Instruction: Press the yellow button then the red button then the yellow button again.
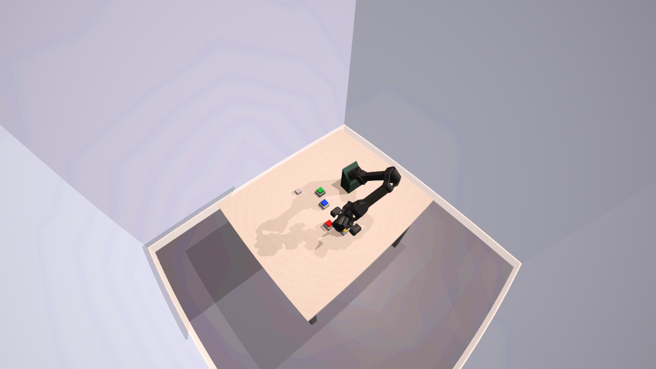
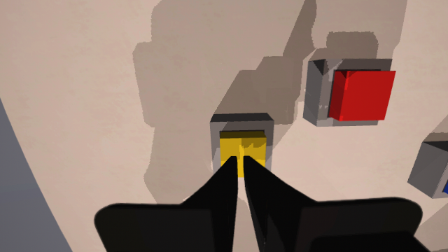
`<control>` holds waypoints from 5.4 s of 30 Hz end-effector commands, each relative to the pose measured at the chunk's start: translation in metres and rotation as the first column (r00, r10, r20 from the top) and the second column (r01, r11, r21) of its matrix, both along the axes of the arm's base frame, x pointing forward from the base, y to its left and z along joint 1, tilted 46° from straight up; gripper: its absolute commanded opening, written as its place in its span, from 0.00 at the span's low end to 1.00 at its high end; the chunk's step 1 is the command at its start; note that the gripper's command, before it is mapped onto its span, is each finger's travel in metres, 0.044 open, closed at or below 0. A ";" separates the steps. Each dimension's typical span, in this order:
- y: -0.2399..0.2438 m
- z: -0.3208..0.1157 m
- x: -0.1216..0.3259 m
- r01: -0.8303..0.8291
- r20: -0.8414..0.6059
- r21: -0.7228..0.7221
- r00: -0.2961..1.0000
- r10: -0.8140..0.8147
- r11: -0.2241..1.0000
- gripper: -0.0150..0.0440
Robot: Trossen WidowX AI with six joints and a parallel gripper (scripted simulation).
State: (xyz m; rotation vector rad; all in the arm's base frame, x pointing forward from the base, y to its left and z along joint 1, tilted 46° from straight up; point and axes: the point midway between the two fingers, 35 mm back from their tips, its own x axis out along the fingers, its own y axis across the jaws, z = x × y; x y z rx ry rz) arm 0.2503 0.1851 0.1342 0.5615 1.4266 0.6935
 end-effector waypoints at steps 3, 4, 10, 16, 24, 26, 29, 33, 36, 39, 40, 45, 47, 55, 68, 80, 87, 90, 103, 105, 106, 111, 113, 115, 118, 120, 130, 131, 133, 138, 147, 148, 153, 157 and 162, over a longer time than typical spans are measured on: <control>0.005 -0.009 -0.001 0.007 -0.009 -0.005 1.000 -0.007 1.000 0.29; 0.007 -0.010 -0.001 0.007 -0.009 -0.005 1.000 -0.007 1.000 0.29; 0.009 -0.012 -0.001 0.007 -0.009 -0.005 1.000 -0.007 1.000 0.29; 0.009 -0.012 -0.001 0.007 -0.009 -0.005 1.000 -0.007 1.000 0.29; 0.009 -0.012 -0.001 0.007 -0.009 -0.005 1.000 -0.007 1.000 0.29; 0.008 -0.009 -0.001 0.001 -0.002 0.000 1.000 -0.001 1.000 0.29; -0.013 0.009 -0.001 0.006 -0.009 -0.006 1.000 -0.006 1.000 0.29; -0.015 0.011 -0.002 0.007 -0.009 -0.006 1.000 -0.007 1.000 0.29; -0.031 0.025 0.000 0.006 -0.009 -0.011 1.000 -0.006 1.000 0.29; -0.057 0.051 -0.002 0.007 -0.010 -0.009 1.000 -0.007 1.000 0.29; -0.059 0.053 -0.002 0.007 -0.010 -0.009 1.000 -0.007 1.000 0.29; -0.064 0.047 0.004 0.007 -0.010 -0.011 1.000 -0.007 1.000 0.29; -0.079 0.031 0.021 0.007 -0.010 -0.015 1.000 -0.007 1.000 0.29; -0.113 -0.002 0.047 0.007 -0.009 -0.012 1.000 -0.007 1.000 0.29; -0.068 -0.045 0.047 0.007 -0.009 -0.010 1.000 -0.007 1.000 0.29; -0.055 -0.057 0.048 0.007 -0.008 -0.010 1.000 -0.007 1.000 0.29; -0.047 -0.065 0.048 0.007 -0.008 -0.009 1.000 -0.007 1.000 0.29; -0.044 -0.068 0.047 0.007 -0.009 -0.008 1.000 -0.007 1.000 0.29; -0.043 -0.069 0.047 0.007 -0.009 -0.008 1.000 -0.007 1.000 0.29; -0.043 -0.069 0.047 0.007 -0.009 -0.008 1.000 -0.007 1.000 0.29; -0.043 -0.069 0.047 0.007 -0.009 -0.008 1.000 -0.007 1.000 0.29; -0.060 -0.052 0.048 0.006 -0.005 -0.010 1.000 -0.006 1.000 0.29; -0.068 -0.045 0.047 0.007 -0.009 -0.010 1.000 -0.007 1.000 0.29; -0.068 -0.045 0.047 0.007 -0.009 -0.010 1.000 -0.007 1.000 0.29; -0.076 -0.038 0.048 0.007 -0.009 -0.011 1.000 -0.007 1.000 0.29; -0.097 -0.018 0.048 0.007 -0.009 -0.014 1.000 -0.007 1.000 0.29; -0.089 0.022 0.029 0.007 -0.010 -0.015 1.000 -0.007 1.000 0.29; -0.079 0.031 0.021 0.007 -0.010 -0.015 1.000 -0.007 1.000 0.29; -0.064 0.047 0.004 0.007 -0.010 -0.011 1.000 -0.007 1.000 0.29; -0.059 0.053 -0.002 0.007 -0.010 -0.009 1.000 -0.007 1.000 0.29; -0.017 0.012 -0.001 0.006 -0.009 -0.007 1.000 -0.006 1.000 0.29; -0.015 0.011 -0.002 0.007 -0.009 -0.006 1.000 -0.007 1.000 0.29; -0.013 0.009 -0.001 0.007 -0.009 -0.006 1.000 -0.007 1.000 0.29; -0.008 0.004 -0.001 0.007 -0.009 -0.006 1.000 -0.007 1.000 0.29; -0.003 -0.001 -0.001 0.007 -0.009 -0.006 1.000 -0.007 1.000 0.29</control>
